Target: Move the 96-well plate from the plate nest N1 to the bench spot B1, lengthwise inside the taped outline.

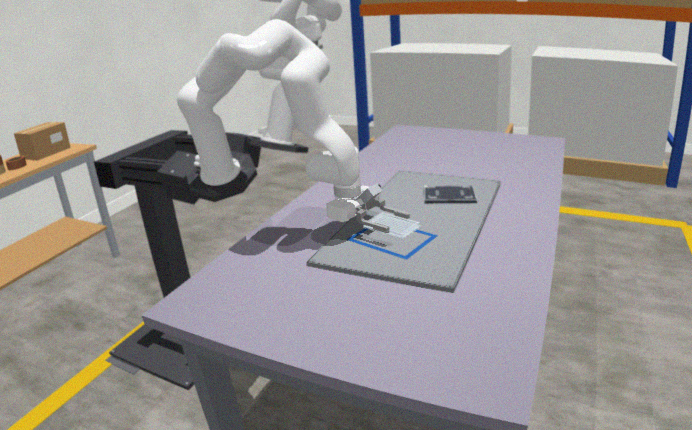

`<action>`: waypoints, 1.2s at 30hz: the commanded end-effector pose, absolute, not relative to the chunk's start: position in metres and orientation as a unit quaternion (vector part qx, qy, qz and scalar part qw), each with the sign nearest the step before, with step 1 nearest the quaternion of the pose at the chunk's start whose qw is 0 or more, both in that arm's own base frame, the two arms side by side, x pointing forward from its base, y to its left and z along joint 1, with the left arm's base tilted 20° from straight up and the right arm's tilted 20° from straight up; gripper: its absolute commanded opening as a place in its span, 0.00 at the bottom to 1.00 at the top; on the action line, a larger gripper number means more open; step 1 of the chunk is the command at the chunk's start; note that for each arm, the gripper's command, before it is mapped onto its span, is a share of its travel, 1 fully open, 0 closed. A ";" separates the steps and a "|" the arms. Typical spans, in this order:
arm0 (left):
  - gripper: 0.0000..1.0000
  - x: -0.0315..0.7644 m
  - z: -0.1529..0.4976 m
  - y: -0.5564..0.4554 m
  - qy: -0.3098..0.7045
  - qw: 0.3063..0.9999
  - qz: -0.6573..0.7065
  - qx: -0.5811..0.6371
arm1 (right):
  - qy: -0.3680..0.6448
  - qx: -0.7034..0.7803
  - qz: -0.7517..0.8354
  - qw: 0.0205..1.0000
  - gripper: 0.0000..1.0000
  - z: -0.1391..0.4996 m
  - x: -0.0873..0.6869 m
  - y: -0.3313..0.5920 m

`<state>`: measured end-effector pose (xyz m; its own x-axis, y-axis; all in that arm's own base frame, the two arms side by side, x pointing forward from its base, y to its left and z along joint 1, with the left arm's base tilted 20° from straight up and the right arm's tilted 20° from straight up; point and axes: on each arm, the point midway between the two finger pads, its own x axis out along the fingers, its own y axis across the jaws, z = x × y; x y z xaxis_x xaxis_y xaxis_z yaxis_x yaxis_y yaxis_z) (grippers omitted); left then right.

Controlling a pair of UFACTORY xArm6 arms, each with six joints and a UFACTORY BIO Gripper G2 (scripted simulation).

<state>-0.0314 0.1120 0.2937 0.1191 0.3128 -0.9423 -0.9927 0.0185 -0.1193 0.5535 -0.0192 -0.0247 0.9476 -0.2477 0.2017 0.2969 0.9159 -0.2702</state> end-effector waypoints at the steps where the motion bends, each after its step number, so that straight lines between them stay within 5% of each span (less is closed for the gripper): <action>1: 1.00 -0.031 0.294 0.112 0.383 0.602 0.543 -0.443 | -0.084 -0.150 -0.139 0.975 0.00 -0.030 0.555 -0.021; 36: 1.00 -0.031 0.294 0.112 0.383 0.602 0.543 -0.443 | -0.084 -0.150 -0.139 0.975 0.00 -0.041 0.557 -0.025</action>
